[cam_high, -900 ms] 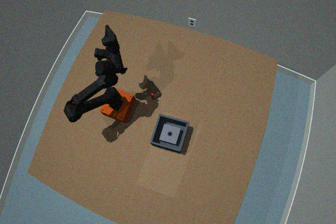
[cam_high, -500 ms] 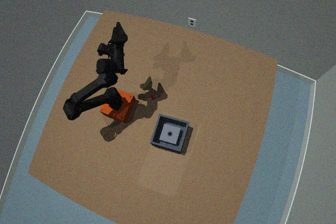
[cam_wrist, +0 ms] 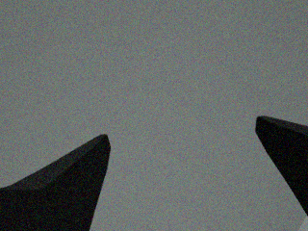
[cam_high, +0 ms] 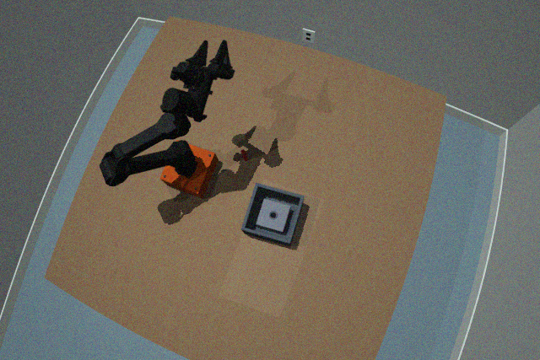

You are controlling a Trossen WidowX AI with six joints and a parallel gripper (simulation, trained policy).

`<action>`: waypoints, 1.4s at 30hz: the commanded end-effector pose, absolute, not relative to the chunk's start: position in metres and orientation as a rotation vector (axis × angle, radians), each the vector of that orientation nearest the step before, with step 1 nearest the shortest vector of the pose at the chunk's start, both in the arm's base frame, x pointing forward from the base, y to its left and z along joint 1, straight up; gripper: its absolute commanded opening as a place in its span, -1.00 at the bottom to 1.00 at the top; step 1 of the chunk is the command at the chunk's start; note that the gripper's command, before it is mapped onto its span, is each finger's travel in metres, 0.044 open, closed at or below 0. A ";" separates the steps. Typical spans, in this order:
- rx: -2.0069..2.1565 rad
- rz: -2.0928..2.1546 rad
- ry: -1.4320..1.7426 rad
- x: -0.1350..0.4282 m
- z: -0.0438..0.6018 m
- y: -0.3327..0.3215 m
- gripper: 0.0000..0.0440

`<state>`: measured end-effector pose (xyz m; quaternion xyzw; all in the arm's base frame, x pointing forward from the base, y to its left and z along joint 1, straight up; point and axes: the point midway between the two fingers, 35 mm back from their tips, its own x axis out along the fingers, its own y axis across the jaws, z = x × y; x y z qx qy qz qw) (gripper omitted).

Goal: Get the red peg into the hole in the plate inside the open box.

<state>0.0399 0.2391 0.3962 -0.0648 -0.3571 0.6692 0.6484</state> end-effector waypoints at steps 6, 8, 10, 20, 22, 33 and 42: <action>-0.044 1.440 -0.513 0.080 0.384 0.249 1.00; -0.020 1.418 -0.447 0.089 0.380 0.251 1.00; 0.005 1.393 -0.382 0.097 0.375 0.252 1.00; 0.128 1.249 -0.069 0.138 0.346 0.254 1.00; 0.153 1.216 -0.008 0.146 0.339 0.253 1.00; 0.282 1.013 0.311 0.180 0.294 0.247 1.00; 0.376 0.818 0.555 0.198 0.252 0.236 1.00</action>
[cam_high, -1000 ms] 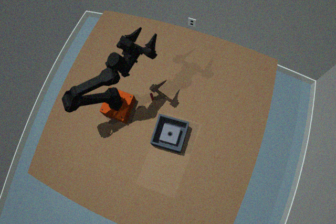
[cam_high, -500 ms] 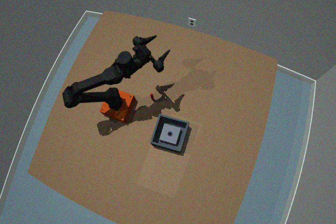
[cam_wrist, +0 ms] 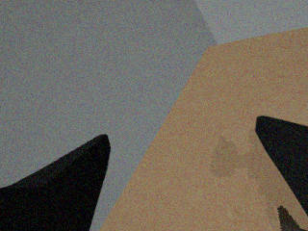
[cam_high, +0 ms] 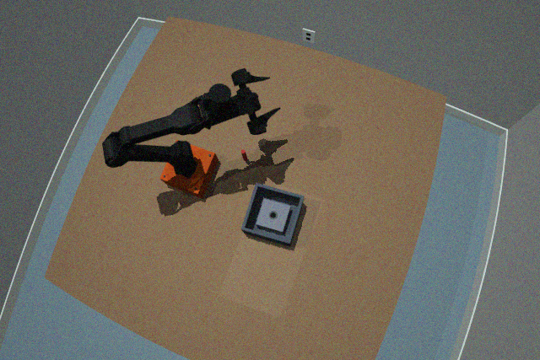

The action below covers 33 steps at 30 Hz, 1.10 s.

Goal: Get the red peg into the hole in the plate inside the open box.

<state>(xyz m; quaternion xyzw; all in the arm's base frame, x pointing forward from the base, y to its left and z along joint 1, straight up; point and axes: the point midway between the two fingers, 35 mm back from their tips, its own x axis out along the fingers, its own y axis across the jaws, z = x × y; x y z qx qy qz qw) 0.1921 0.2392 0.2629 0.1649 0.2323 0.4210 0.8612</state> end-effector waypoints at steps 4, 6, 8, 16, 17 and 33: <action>0.413 0.724 0.659 0.202 0.232 0.229 1.00; 0.431 0.674 0.709 0.204 0.222 0.225 1.00; 0.447 0.624 0.758 0.205 0.213 0.221 1.00; 0.506 0.407 0.942 0.204 0.176 0.202 1.00; 0.512 0.378 0.963 0.204 0.171 0.200 1.00; 0.590 -0.125 1.251 0.184 0.108 0.155 1.00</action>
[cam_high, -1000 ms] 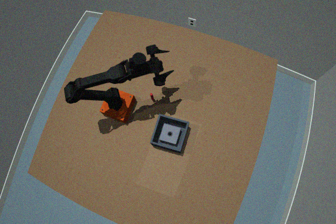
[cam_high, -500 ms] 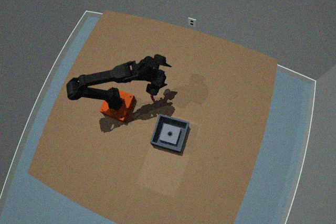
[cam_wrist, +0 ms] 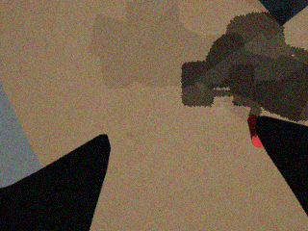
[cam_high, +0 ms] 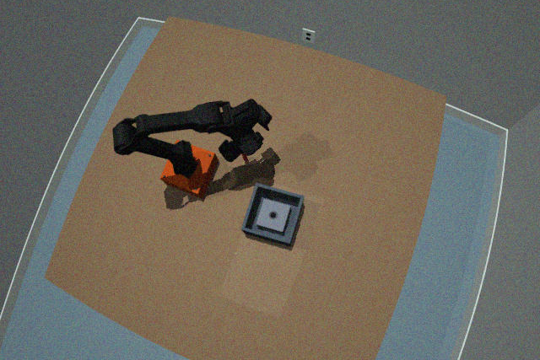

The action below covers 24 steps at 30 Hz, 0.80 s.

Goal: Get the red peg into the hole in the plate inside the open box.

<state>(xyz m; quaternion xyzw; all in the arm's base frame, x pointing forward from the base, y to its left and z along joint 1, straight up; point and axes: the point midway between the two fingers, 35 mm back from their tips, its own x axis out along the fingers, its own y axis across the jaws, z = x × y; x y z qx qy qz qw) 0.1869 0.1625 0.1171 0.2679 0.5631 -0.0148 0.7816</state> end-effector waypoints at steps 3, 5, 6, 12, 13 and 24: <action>0.600 -0.228 1.292 0.179 0.097 0.148 1.00; 0.606 -0.296 1.316 0.176 0.090 0.143 1.00; 0.610 -0.327 1.326 0.175 0.086 0.141 1.00; 0.633 -0.479 1.365 0.169 0.066 0.134 0.99; 0.637 -0.497 1.369 0.168 0.063 0.133 0.99; 0.711 -0.605 1.375 0.165 0.024 0.134 1.00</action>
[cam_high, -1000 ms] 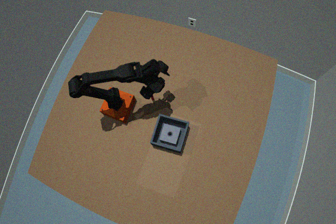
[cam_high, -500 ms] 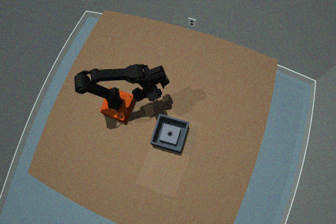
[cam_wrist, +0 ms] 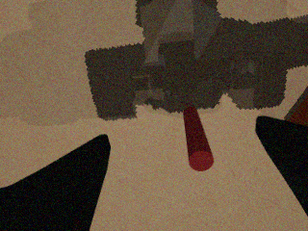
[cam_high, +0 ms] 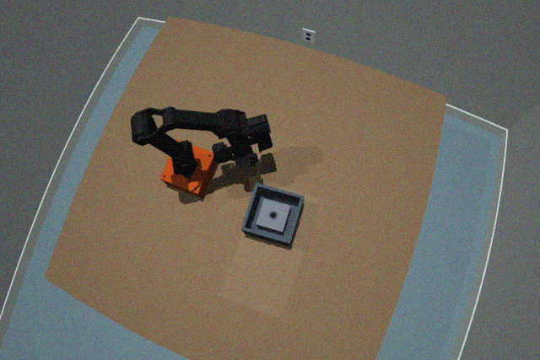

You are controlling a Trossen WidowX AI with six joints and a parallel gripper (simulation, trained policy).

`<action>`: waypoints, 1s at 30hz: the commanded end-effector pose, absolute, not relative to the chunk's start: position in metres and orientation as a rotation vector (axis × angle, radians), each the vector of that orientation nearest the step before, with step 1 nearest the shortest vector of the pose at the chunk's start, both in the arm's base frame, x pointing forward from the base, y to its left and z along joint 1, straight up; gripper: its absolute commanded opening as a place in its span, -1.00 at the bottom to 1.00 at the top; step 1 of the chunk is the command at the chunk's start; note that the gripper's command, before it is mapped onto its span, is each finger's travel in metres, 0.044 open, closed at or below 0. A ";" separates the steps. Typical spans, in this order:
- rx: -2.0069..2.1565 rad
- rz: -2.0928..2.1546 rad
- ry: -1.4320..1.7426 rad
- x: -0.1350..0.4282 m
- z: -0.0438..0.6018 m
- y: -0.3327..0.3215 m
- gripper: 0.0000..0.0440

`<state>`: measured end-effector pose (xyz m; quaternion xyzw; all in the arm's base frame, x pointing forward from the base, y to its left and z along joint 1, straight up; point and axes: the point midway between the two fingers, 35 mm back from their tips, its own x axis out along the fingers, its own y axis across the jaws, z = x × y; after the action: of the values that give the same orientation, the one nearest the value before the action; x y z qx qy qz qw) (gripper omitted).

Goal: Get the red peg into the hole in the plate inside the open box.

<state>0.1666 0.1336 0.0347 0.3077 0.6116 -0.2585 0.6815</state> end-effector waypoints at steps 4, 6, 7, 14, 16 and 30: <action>0.744 -0.621 1.370 0.164 0.010 0.136 1.00; 0.759 -0.629 1.368 0.163 0.004 0.137 0.99; 0.765 -0.634 1.368 0.163 0.002 0.137 0.97; 0.795 -0.685 1.393 0.156 -0.012 0.136 0.31; 0.800 -0.693 1.405 0.155 -0.013 0.137 0.08; 0.795 -0.677 1.430 0.168 -0.001 0.136 -1.00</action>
<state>0.1606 0.1361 -0.0084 0.3495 0.6325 -0.3053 0.6202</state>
